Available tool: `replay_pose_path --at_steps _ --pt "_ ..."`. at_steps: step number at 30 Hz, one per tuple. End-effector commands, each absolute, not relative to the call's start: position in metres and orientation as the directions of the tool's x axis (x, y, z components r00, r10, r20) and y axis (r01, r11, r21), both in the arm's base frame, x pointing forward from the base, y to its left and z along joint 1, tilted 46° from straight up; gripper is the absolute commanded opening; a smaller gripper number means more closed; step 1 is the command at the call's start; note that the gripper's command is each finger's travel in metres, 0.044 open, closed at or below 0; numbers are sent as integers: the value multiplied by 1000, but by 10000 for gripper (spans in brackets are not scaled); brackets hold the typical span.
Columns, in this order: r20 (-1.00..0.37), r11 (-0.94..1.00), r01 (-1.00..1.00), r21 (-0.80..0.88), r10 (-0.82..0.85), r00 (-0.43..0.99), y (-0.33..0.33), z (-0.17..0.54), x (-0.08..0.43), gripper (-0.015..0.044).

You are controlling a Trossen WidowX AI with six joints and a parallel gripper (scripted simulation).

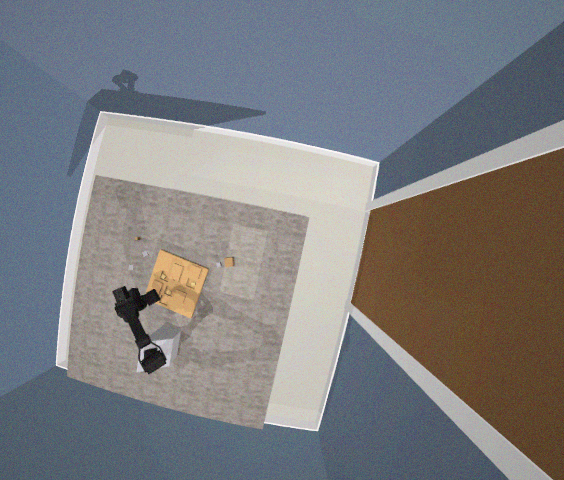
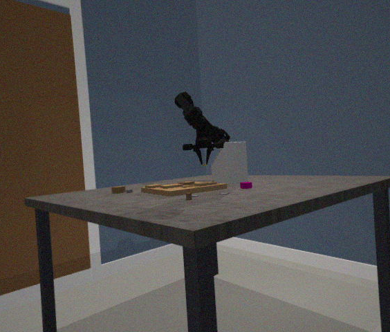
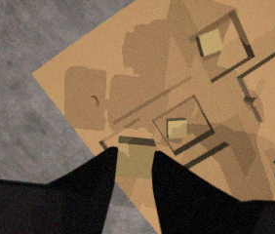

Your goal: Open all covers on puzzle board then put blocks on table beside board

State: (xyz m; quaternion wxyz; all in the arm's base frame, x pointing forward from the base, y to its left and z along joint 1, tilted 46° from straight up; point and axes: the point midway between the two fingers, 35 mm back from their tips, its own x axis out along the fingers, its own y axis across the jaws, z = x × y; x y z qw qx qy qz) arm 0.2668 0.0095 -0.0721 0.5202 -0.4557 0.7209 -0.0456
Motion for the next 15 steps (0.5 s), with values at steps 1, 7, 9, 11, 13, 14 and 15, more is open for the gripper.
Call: replay_pose_path --at_steps 1,7,9,11,13,14,15 --pt "-710 585 -608 -536 -702 -49 18 -80 274 80" --pt "-712 586 -608 -536 -701 -48 32 -92 288 80" --pt "-712 586 -608 -536 -700 -48 37 -96 292 80" --pt "-713 587 -607 -536 -700 -47 43 -101 296 80" --pt "-713 587 -607 -536 -700 -47 48 -106 300 80" --pt "-713 587 -607 -536 -699 -47 50 -108 302 80" --pt "-713 587 -607 -536 -699 -47 53 -111 304 80"
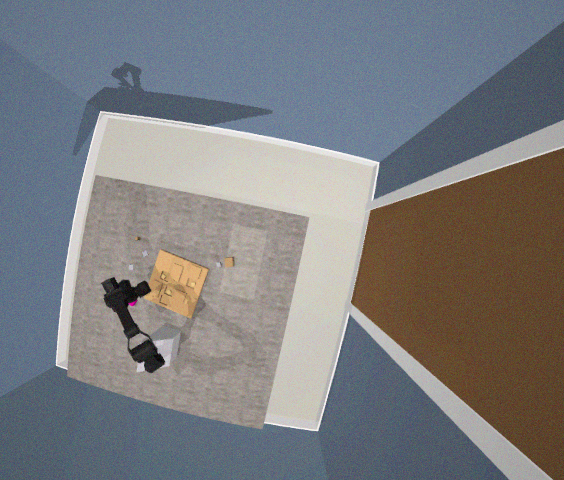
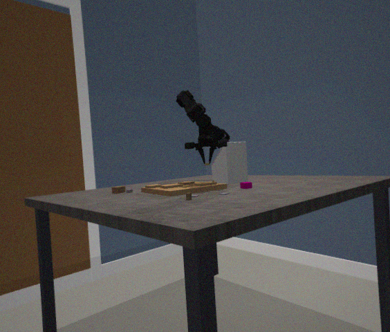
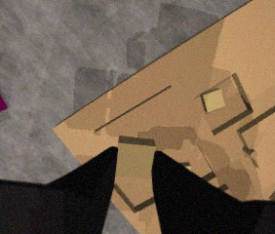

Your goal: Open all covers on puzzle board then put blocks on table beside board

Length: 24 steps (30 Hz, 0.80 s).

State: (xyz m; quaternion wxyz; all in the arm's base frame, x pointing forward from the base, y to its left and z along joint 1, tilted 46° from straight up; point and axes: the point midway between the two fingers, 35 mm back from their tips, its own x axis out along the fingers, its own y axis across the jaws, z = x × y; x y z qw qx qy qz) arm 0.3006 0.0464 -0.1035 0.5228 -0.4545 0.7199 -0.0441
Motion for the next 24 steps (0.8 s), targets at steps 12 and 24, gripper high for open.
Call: replay_pose_path --at_steps 12,24 --pt "-715 588 -606 -536 -698 -46 82 -142 321 80" --pt "-714 589 -604 -537 -698 -45 110 -176 331 80"
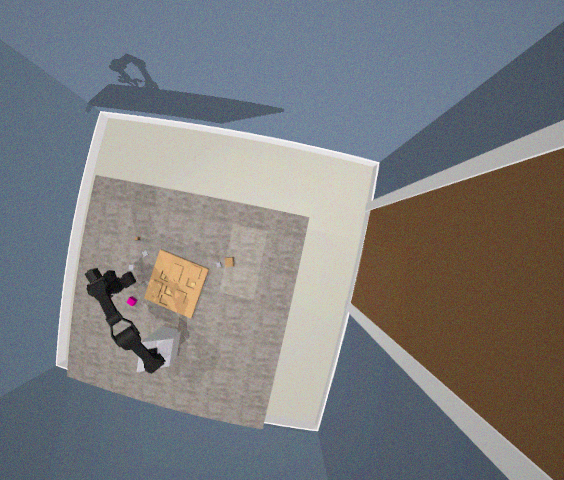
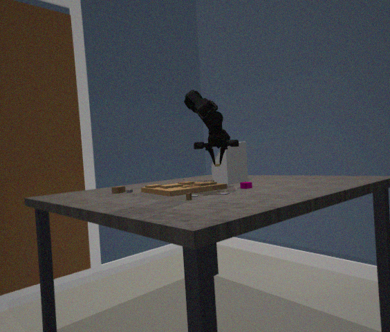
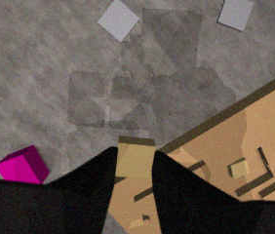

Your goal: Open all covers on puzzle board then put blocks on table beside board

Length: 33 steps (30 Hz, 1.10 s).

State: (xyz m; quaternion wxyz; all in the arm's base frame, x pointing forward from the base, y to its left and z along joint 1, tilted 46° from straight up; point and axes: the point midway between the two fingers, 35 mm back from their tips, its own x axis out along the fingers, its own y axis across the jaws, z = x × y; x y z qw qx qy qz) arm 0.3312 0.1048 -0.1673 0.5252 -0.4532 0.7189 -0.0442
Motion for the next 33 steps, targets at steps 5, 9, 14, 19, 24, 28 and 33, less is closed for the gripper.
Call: replay_pose_path --at_steps 5,9,14,19,24,28,33 --pt "-714 589 -604 -537 -698 -45 111 -182 331 80" --pt "-715 589 -604 -537 -698 -45 106 -187 332 80" --pt "-715 589 -604 -537 -698 -45 101 -193 332 80" --pt "-715 589 -604 -537 -698 -44 95 -199 333 80" --pt "-715 589 -604 -537 -698 -44 89 -205 333 80" --pt "-715 588 -604 -537 -698 -44 85 -210 333 80" --pt "-715 588 -604 -537 -698 -44 79 -216 333 80"
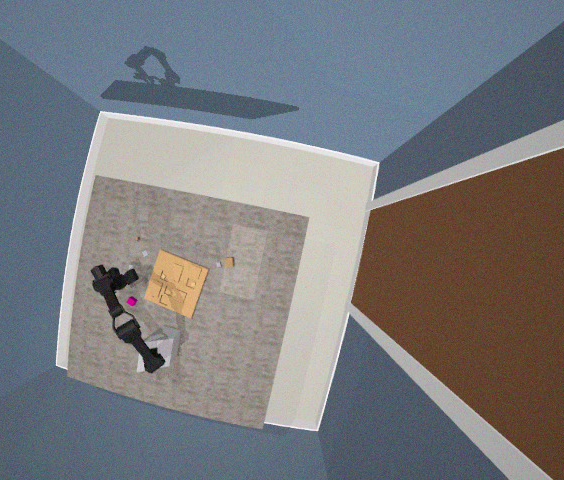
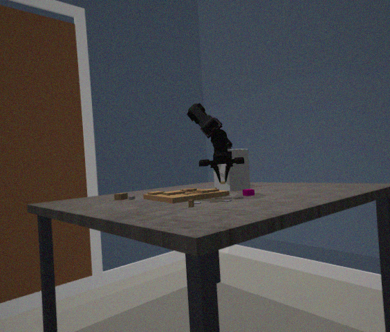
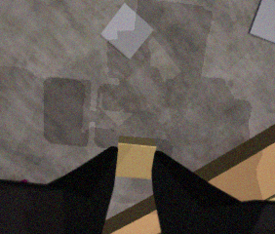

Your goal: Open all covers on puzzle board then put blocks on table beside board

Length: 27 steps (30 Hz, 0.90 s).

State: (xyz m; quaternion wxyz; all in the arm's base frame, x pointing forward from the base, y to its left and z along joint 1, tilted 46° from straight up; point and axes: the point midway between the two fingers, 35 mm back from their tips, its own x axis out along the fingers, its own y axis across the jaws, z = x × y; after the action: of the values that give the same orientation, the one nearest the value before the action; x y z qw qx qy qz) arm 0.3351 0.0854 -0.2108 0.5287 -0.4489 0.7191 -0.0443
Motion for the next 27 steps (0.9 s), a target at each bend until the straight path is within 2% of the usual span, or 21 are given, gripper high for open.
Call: replay_pose_path --at_steps 1,27 --pt "-715 588 -604 -538 -698 -44 78 -217 333 80" --pt "-712 586 -604 -540 -701 -44 47 -246 329 80"
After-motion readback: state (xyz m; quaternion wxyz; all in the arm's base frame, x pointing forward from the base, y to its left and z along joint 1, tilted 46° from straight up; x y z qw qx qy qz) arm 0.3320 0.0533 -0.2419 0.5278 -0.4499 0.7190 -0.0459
